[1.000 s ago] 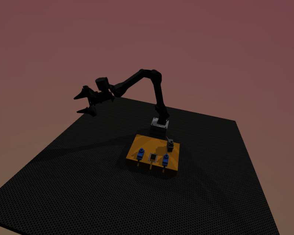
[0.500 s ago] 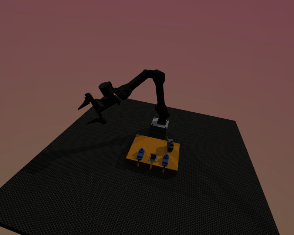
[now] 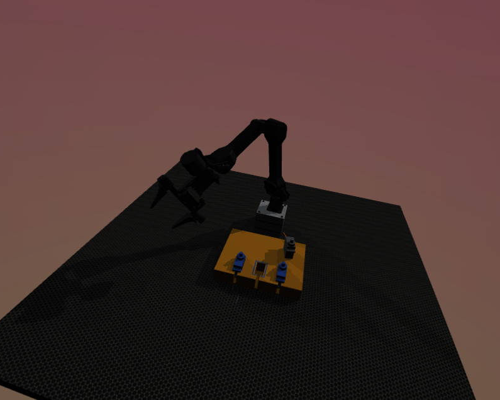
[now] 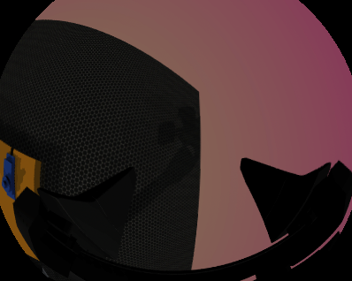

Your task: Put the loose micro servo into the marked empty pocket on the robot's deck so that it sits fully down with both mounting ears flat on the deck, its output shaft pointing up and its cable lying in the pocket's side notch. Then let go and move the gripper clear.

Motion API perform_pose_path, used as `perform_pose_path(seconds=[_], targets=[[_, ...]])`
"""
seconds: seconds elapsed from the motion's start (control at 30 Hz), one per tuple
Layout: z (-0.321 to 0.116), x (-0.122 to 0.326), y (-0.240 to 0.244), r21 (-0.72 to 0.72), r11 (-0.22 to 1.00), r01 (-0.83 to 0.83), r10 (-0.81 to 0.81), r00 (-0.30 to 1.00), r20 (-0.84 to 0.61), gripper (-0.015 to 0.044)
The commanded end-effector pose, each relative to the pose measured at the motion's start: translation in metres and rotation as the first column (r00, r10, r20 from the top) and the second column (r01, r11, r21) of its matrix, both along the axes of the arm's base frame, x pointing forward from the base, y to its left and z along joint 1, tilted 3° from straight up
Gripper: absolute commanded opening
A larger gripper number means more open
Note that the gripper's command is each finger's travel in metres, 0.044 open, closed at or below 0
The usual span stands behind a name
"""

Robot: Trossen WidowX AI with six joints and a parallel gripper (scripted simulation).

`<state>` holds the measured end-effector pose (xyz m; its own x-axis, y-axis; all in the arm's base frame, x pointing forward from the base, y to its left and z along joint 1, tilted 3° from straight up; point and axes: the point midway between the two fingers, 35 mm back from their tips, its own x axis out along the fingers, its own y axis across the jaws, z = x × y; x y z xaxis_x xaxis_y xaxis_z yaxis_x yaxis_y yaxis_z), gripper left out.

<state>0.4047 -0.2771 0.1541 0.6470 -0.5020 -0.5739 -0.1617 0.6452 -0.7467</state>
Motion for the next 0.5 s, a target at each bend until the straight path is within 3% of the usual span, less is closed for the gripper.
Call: perform_pose_path(seconds=[0.0, 0.47], targets=[[-0.007, 0.005, 0.028, -0.027, 0.993, -0.115, 0.112, 0.99, -0.085, 0.044], [-0.029, 0.01, 0.112, -0.063, 0.876, -0.478, 0.43, 0.835, -0.344, 0.044]])
